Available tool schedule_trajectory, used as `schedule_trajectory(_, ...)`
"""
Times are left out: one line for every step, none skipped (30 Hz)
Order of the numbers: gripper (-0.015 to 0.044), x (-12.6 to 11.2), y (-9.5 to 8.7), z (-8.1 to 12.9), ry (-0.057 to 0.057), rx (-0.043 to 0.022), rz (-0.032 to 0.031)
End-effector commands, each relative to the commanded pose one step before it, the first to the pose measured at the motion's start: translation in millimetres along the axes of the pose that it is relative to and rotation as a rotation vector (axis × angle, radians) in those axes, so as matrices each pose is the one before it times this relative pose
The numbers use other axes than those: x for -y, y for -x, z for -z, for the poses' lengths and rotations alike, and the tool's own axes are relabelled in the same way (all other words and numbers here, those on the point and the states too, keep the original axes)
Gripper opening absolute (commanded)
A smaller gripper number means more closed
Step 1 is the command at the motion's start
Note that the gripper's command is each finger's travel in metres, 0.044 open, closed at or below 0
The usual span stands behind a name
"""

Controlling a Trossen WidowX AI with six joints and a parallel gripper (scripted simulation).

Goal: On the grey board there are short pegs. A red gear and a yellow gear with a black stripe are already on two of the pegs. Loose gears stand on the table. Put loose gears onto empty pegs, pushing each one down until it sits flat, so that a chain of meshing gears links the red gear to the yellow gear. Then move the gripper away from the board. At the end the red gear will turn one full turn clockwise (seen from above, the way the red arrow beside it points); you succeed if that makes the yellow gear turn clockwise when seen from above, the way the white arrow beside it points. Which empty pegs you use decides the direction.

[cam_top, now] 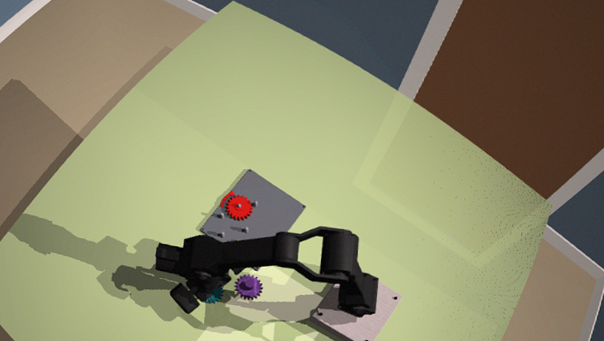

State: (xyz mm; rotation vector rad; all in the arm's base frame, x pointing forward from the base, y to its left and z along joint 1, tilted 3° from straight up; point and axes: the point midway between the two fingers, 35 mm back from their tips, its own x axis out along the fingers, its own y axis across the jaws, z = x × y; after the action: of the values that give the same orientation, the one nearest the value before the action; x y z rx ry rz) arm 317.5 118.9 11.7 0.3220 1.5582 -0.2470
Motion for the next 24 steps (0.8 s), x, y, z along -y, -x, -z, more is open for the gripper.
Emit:
schedule_trajectory(0.0026,-0.71,-0.35,0.31,-0.0039,-0.00167,-0.00377)
schedule_trajectory(0.002,0.0,0.0,0.0,0.0,0.0,0.0)
schedule_trajectory(0.0013,0.0,0.0,0.0,0.0,0.0,0.0)
schedule_trajectory(0.0006,0.0,0.0,0.0,0.0,0.0,0.0)
schedule_trajectory(0.0,0.0,0.0,0.0,0.0,0.0,0.0)
schedule_trajectory(0.0,-0.09,0.37,-0.08,0.0,0.00001,-0.00001)
schedule_trajectory(0.0,-0.28,1.1,-0.25,0.0,0.00003,-0.00003)
schedule_trajectory(0.0,-0.46,1.84,-0.41,0.0,0.00005,-0.00004)
schedule_trajectory(0.0,-0.54,2.22,-0.48,0.0,0.00006,-0.00005)
schedule_trajectory(0.0,-0.53,2.23,-0.46,0.0,0.00006,-0.00005)
schedule_trajectory(0.0,-0.52,2.24,-0.45,0.0,0.00006,-0.00005)
schedule_trajectory(0.0,-0.51,2.25,-0.43,0.0,0.00005,-0.00005)
schedule_trajectory(0.0,-0.49,2.25,-0.41,0.0,0.00005,-0.00004)
schedule_trajectory(0.0,-0.48,2.26,-0.4,0.0,0.00005,-0.00004)
schedule_trajectory(0.0,-0.47,2.27,-0.38,0.0,0.00005,-0.00004)
schedule_trajectory(0.0,-0.45,2.28,-0.37,0.0,0.00005,-0.00004)
schedule_trajectory(0.0,-0.44,2.29,-0.35,0.0,0.00005,-0.00004)
schedule_trajectory(0.0,-0.43,2.29,-0.34,0.0,0.00004,-0.00004)
schedule_trajectory(0.0,-0.42,2.3,-0.32,0.0,0.00004,-0.00004)
schedule_trajectory(0.0,-0.4,2.31,-0.31,0.0,0.00004,-0.00003)
schedule_trajectory(0.0,-0.39,2.31,-0.29,0.0,0.00004,-0.00003)
schedule_trajectory(0.0,-0.38,2.32,-0.27,0.0,0.00004,-0.00003)
schedule_trajectory(0.0,-0.36,2.33,-0.26,0.0,0.00004,-0.00003)
schedule_trajectory(0.0,-0.35,2.33,-0.24,0.0,0.00004,-0.00003)
